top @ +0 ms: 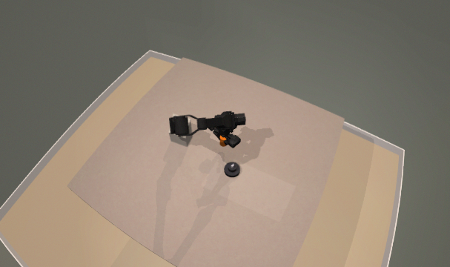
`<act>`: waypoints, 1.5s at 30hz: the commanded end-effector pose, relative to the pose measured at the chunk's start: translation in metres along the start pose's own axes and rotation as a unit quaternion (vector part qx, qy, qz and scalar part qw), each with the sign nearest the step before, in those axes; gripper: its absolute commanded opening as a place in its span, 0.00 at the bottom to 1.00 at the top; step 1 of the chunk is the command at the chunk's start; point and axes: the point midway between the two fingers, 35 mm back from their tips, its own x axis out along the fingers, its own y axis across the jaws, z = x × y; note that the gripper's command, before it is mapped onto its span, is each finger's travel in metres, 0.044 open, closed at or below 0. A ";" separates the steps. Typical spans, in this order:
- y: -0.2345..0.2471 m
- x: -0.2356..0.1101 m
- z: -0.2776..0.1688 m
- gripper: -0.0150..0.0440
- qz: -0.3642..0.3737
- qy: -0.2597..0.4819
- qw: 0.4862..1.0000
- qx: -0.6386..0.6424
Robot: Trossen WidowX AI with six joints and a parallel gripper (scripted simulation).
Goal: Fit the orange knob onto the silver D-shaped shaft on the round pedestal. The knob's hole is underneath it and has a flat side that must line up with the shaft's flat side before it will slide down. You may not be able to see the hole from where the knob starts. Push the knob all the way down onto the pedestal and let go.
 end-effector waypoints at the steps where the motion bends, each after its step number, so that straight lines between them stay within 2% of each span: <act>1: -0.006 -0.031 0.006 0.25 -0.004 -0.008 1.000 0.005; 11: -0.003 -0.098 0.002 0.25 -0.004 -0.004 1.000 0.006; 19: -0.002 -0.102 0.002 0.25 -0.010 -0.003 1.000 0.005; 45: 0.005 -0.153 0.032 0.25 -0.284 -0.002 0.959 0.001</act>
